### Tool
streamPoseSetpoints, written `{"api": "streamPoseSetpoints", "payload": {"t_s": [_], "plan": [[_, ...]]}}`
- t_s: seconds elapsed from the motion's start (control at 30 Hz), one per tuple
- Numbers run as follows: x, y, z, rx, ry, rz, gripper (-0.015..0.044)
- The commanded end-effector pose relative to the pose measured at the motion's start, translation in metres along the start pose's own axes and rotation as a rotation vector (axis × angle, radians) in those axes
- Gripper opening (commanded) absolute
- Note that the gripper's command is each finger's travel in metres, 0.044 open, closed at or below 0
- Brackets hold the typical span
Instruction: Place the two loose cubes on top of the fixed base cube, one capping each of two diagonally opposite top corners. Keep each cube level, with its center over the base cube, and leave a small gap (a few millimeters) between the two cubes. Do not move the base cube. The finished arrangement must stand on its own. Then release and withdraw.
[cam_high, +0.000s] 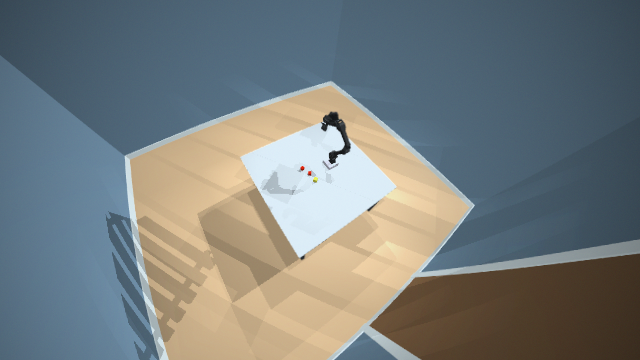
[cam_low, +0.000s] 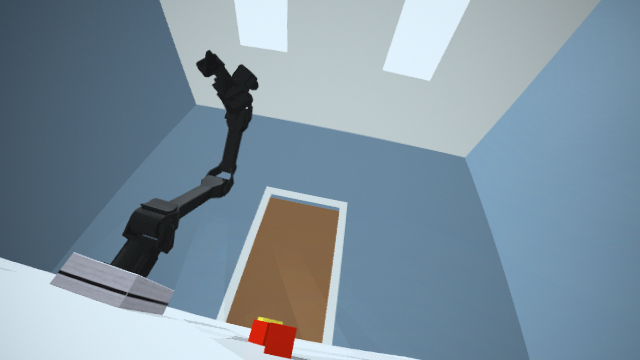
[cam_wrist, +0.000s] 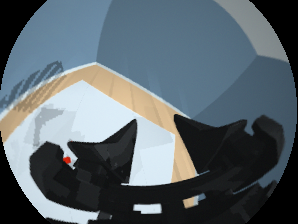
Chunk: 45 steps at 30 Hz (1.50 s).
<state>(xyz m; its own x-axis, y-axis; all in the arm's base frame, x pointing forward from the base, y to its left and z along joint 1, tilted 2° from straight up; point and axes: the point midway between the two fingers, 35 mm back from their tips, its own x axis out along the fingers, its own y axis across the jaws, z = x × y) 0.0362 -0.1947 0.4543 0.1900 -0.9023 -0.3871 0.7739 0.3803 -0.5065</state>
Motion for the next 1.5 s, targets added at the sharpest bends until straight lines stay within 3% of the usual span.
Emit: {"api": "streamPoseSetpoints", "payload": {"t_s": [0.0, 0.37, 0.7, 1.03, 1.47], "plan": [[0.034, 0.031, 0.002, -0.093, 0.022, 0.154, 0.0265], [0.084, 0.125, 0.004, -0.339, 0.050, 0.492, 0.0265], [0.095, 0.227, -0.007, -0.612, 0.064, 0.773, 0.0265], [0.075, 0.326, -0.039, -0.928, 0.068, 1.021, 0.0265], [0.017, 0.425, -0.112, -1.398, 0.061, 1.278, 0.0265]]}}
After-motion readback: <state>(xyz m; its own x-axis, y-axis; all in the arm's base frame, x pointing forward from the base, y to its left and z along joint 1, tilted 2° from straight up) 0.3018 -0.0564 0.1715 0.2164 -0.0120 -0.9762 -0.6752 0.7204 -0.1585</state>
